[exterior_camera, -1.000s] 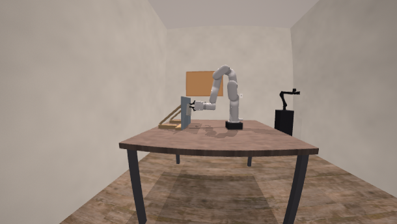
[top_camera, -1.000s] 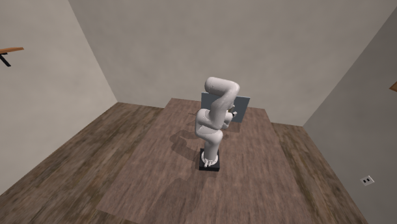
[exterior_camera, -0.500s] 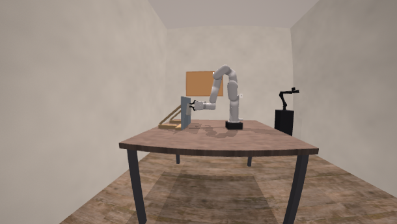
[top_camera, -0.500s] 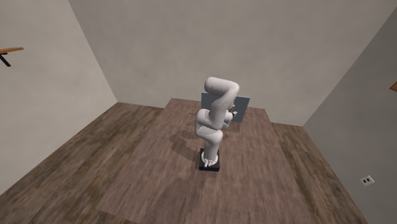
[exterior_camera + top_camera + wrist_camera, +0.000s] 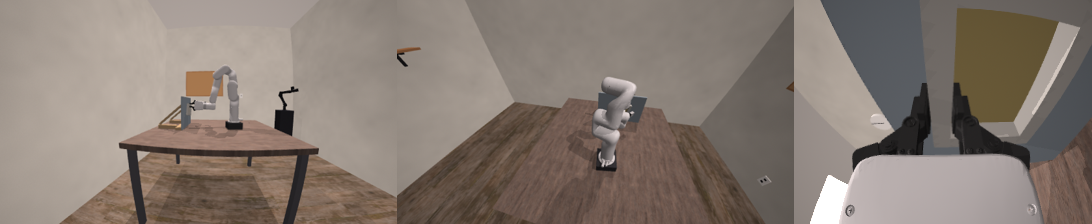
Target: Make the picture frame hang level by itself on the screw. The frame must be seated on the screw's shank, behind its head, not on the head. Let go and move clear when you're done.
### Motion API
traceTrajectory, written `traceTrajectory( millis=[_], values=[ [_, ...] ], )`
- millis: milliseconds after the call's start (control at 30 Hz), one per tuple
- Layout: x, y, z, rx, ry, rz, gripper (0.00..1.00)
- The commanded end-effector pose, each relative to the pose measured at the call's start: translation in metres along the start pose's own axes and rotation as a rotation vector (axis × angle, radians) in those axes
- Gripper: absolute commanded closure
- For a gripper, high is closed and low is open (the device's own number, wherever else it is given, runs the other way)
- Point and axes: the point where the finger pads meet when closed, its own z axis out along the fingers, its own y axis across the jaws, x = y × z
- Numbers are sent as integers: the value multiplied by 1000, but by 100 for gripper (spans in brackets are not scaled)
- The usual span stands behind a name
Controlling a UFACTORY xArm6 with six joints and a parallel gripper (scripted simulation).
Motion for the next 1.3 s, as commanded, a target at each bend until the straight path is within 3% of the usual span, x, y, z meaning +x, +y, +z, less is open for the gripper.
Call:
traceTrajectory(
  millis=[0,1267],
  values=[
    [0,-1,1,4,-1,-1,100],
    [-7,-2,1,4,-7,-127,100]
  ],
)
